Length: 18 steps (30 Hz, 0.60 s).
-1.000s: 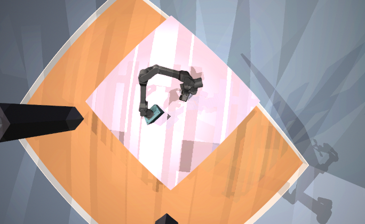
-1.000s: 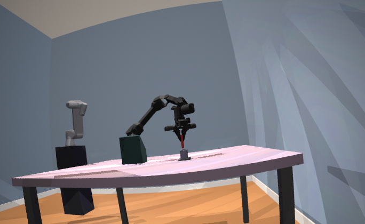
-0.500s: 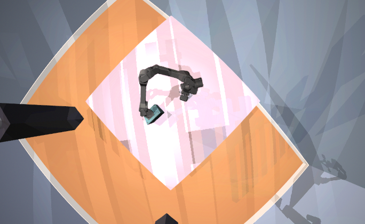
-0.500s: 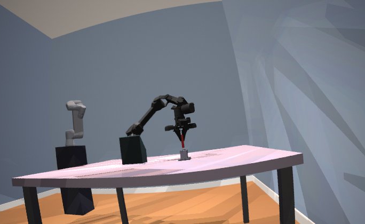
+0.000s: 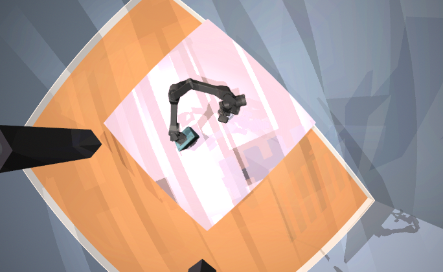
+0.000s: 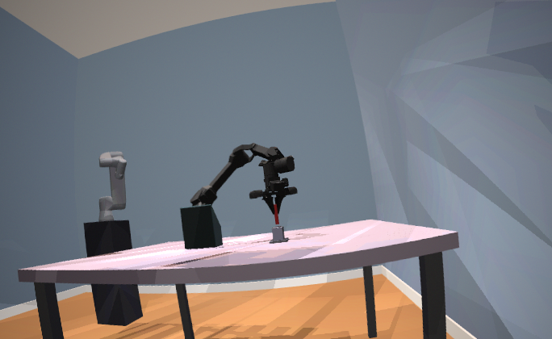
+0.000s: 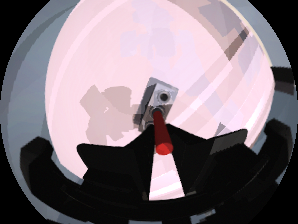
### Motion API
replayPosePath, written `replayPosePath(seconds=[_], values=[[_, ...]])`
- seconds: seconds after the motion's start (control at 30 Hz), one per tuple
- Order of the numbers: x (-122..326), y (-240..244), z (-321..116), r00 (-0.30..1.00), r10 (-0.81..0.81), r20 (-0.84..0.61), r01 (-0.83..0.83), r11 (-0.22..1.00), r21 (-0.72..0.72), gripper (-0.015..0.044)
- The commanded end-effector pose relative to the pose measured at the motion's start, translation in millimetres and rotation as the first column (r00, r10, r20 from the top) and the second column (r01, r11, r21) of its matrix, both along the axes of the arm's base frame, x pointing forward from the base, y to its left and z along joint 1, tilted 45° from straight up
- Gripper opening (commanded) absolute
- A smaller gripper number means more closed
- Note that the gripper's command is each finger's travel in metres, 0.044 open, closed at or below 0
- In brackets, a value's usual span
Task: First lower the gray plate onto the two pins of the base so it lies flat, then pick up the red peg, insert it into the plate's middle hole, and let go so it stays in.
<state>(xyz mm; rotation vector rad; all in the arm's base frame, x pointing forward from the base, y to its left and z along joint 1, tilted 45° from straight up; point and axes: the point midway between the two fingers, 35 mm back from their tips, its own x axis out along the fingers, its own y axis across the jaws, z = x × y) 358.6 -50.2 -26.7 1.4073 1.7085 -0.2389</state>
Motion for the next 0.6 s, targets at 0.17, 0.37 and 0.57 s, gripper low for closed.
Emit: replayPosePath(seconds=[0.17, 0.37, 0.57], values=[[-0.5, 8.3, -9.6, 1.000, -0.001, -0.002, 0.001, 1.000, 0.000, 0.0000], [-0.4, 9.2, -10.1, 1.000, 0.005, -0.001, -0.005, 1.000, -0.003, 0.0000], [-0.5, 8.9, -9.7, 1.000, 0.007, -0.001, -0.007, 1.000, -0.004, 0.0000]])
